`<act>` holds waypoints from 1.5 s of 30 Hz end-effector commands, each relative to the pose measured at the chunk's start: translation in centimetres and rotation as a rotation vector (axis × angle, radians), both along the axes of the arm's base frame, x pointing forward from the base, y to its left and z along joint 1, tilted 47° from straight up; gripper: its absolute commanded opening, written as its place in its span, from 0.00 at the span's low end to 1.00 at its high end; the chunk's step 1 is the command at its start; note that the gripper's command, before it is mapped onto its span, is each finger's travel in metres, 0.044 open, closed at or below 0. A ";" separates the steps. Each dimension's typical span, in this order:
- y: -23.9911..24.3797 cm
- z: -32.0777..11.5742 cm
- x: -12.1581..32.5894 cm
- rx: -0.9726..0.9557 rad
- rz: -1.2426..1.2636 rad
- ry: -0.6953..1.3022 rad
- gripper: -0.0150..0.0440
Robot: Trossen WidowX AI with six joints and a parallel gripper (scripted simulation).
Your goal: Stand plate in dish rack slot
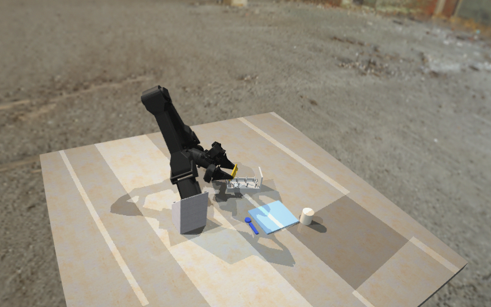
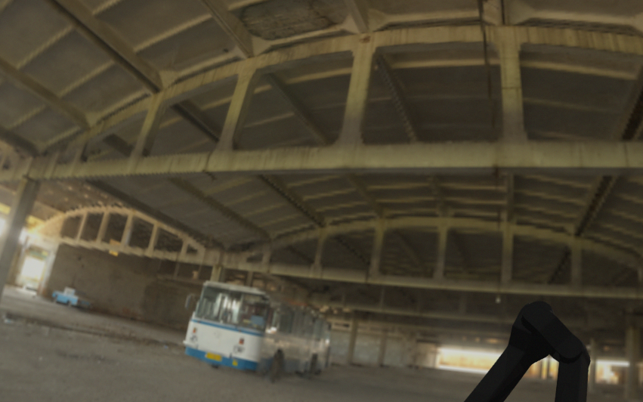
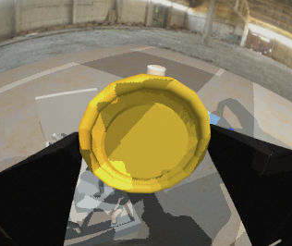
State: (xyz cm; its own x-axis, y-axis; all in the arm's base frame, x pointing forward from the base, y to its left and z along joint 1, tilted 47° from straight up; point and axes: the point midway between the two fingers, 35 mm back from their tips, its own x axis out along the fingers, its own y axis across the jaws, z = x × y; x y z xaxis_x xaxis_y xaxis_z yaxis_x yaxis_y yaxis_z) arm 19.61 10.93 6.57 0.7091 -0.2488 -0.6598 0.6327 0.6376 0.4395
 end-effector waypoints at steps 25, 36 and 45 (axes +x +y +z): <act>2.6 2.6 -1.4 0.066 0.122 -0.367 0.25; 3.8 0.9 -0.6 0.062 0.124 -0.361 0.25; 4.4 -0.1 0.2 0.076 0.121 -0.368 0.25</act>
